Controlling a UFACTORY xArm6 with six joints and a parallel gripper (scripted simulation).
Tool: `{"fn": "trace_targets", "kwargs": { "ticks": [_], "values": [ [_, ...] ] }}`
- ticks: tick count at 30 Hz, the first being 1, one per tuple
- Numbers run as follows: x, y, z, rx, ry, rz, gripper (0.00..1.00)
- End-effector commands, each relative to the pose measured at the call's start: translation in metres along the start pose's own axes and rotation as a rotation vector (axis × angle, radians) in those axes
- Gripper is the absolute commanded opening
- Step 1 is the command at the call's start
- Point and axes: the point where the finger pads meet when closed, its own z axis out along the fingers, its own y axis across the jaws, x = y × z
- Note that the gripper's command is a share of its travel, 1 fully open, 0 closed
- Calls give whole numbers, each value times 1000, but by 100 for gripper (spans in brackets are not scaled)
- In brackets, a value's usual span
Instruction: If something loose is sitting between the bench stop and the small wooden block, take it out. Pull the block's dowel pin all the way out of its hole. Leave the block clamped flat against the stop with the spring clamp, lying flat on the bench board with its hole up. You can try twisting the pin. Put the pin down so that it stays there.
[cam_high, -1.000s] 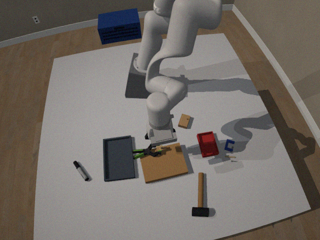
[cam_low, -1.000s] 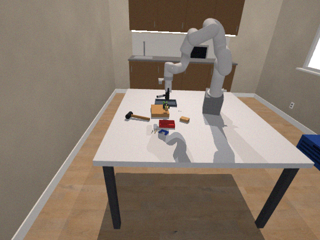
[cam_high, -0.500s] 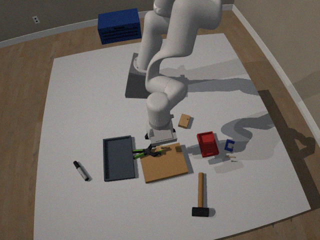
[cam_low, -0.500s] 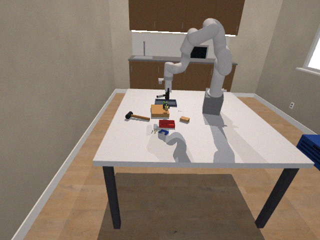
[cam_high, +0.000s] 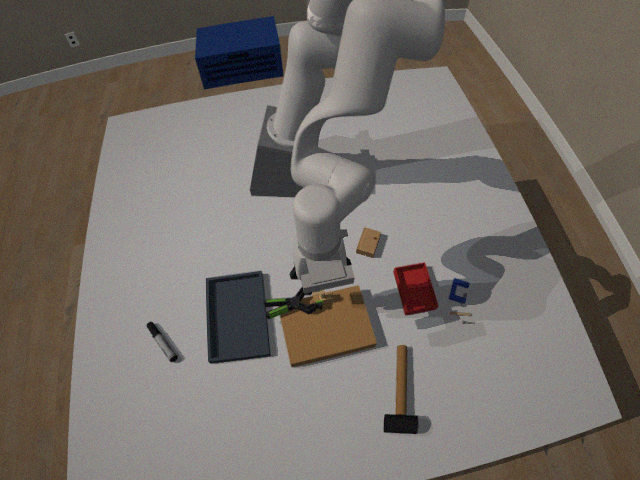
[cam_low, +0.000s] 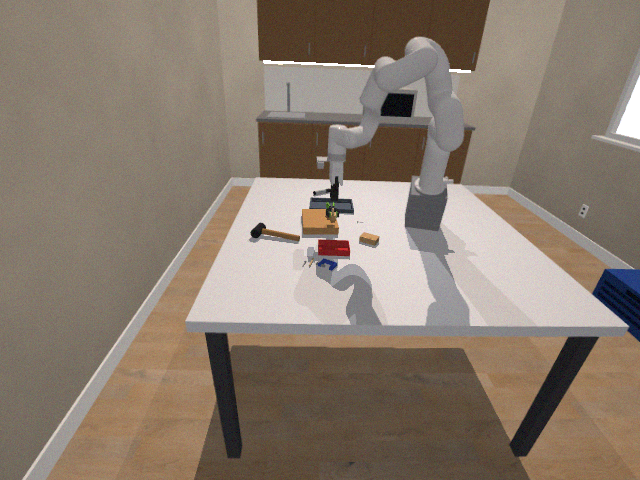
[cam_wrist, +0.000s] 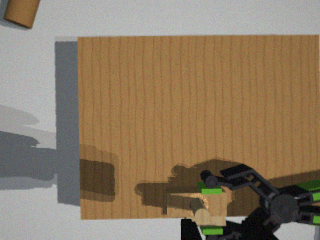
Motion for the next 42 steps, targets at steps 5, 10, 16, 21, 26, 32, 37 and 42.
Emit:
{"fn": "trace_targets", "kwargs": {
  "ticks": [5,10,16,21,26,32,37,42],
  "values": [
    [2,0,4,-1,4,0,28],
    [2,0,9,-1,4,0,28],
    [2,0,16,-1,4,0,28],
    [2,-1,19,-1,3,0,28],
    [3,-1,24,-1,3,0,28],
    [3,-1,29,-1,3,0,28],
    [3,-1,31,-1,3,0,28],
    [3,-1,32,-1,3,0,28]
  ]
}}
